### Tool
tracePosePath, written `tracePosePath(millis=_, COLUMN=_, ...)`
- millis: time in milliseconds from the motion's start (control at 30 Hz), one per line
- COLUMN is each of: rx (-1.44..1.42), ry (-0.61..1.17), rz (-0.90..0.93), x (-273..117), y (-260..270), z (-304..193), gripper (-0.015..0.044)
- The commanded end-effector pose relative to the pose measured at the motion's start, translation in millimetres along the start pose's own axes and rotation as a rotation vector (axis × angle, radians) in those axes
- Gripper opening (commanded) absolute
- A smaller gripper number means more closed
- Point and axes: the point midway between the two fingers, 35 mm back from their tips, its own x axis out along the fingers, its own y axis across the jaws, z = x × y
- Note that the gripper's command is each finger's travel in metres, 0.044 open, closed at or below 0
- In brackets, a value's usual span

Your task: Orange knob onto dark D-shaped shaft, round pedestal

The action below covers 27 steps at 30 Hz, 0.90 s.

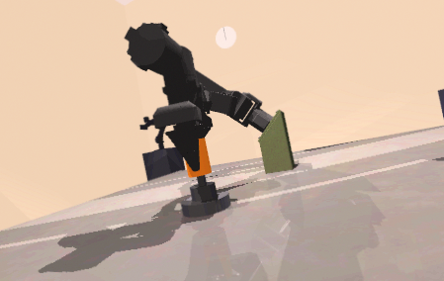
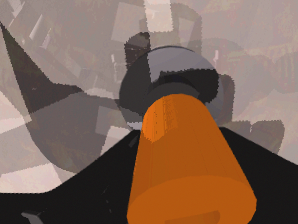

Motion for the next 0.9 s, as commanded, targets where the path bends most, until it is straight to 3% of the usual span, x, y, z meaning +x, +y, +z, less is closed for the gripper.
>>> tracePosePath(millis=0, rx=-0.002, ry=0.003, rz=-0.002, x=-2.4, y=0.6, z=0.1, gripper=0.0000)
tracePosePath(millis=400, rx=-0.212, ry=0.003, rz=-0.002, x=-5.6, y=-0.6, z=0.0, gripper=0.0000)
tracePosePath(millis=867, rx=-0.212, ry=0.003, rz=-0.002, x=-0.1, y=0.5, z=0.5, gripper=0.0000)
